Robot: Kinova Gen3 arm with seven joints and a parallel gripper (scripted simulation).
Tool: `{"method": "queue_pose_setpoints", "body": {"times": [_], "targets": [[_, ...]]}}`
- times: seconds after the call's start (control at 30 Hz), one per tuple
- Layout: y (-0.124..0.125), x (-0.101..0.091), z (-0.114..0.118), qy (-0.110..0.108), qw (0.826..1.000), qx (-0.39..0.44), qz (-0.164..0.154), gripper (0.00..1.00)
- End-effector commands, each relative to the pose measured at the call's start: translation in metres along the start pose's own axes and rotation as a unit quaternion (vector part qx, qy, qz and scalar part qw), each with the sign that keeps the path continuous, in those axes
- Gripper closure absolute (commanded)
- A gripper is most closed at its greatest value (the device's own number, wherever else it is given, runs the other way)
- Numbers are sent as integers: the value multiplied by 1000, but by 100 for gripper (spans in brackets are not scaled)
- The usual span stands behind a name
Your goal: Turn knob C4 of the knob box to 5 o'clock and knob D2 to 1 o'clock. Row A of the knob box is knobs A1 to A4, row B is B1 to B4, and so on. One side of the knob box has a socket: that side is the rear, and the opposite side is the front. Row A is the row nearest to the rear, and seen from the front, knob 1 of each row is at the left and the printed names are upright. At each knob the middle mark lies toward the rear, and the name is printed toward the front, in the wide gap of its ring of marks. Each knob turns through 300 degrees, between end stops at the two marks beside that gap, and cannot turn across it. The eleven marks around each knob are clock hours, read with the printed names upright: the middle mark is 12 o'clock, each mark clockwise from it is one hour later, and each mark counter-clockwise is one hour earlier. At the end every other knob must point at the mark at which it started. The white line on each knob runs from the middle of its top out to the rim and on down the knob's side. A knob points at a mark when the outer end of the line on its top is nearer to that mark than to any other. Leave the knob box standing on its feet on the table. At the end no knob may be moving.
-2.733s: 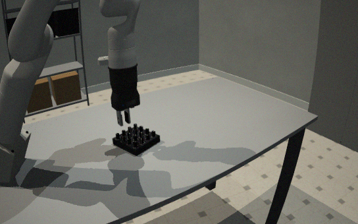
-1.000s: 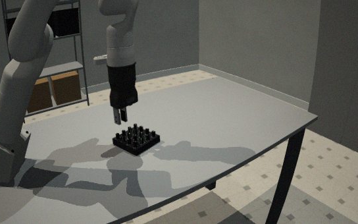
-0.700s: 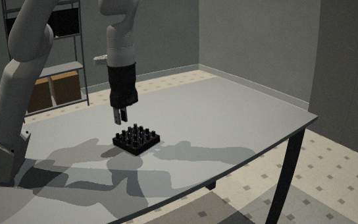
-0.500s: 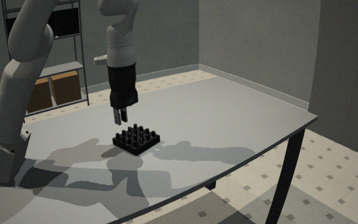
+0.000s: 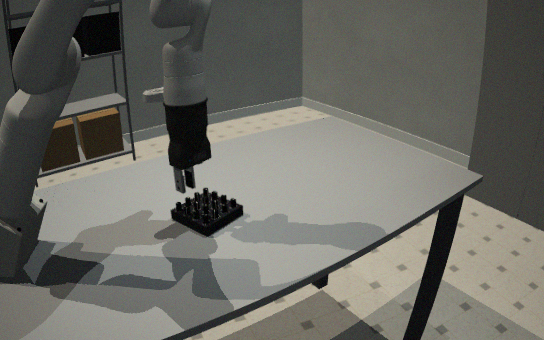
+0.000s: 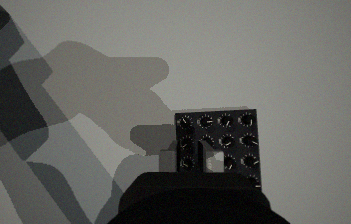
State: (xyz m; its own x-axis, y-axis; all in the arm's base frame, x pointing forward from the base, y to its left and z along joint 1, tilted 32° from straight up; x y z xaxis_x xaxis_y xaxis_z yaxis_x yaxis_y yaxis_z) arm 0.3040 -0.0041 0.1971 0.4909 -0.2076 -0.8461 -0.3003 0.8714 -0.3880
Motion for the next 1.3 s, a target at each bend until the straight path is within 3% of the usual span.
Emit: {"method": "queue_pose_setpoints", "body": {"times": [0.0, 0.8, 1.27], "targets": [[2, 2, -1, 2, 1000, 0, 3, 54], [1, 31, -2, 2, 1000, -1, 3, 54], [1, 34, -2, 2, 1000, -1, 3, 54]]}}
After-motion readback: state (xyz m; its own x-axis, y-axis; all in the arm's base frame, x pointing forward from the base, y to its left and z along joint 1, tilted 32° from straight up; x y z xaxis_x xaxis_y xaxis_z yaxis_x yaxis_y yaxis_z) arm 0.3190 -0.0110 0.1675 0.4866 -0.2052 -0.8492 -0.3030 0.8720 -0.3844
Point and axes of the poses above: the point where the finger pads meet when closed, its own x axis out along the fingers, its own z axis across the jaws, y = z × x, the point moved 5 cm from there along -x, back along the fingers, and after that the axes turned 3 degrees about -x, right-handed, at the moved point
